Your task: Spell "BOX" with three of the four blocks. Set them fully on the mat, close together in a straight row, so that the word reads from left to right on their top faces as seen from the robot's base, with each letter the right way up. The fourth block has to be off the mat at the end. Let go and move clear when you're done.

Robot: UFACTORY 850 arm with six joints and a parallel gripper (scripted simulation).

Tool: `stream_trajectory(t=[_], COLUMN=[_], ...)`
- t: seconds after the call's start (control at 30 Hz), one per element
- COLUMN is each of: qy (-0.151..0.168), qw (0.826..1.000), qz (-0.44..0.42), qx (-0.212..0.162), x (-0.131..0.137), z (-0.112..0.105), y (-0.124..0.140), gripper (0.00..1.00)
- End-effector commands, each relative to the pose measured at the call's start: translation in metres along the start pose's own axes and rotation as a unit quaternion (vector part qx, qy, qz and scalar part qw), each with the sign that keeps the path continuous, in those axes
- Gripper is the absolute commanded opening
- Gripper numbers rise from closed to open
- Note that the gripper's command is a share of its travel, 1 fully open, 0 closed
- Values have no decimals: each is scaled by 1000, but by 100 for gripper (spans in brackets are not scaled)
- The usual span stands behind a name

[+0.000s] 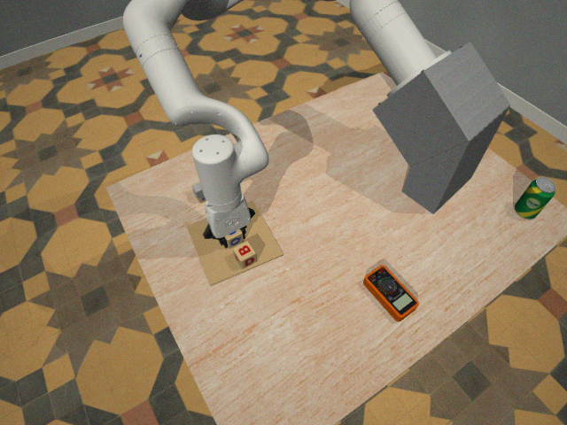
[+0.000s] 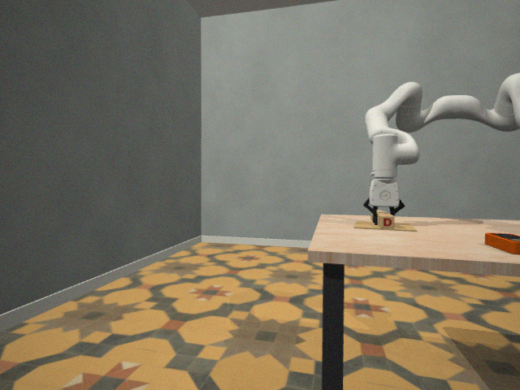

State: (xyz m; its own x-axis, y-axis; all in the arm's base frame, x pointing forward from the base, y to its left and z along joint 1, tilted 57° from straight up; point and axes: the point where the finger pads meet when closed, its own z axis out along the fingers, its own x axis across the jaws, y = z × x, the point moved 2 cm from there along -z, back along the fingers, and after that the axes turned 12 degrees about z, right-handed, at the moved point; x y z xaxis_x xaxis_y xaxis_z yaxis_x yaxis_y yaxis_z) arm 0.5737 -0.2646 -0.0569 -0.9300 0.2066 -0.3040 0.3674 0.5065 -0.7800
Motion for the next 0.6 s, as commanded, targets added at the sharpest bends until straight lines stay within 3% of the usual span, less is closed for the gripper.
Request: stream_trajectory(t=[0.0,0.27,0.57], qy=[-1,-1,-1], qw=[1000,1000,1000], qz=[0,0,0], qx=[0,0,0], x=[-1,-1,-1], z=[-1,-1,-1], y=[0,0,0], gripper=[44,44,57])
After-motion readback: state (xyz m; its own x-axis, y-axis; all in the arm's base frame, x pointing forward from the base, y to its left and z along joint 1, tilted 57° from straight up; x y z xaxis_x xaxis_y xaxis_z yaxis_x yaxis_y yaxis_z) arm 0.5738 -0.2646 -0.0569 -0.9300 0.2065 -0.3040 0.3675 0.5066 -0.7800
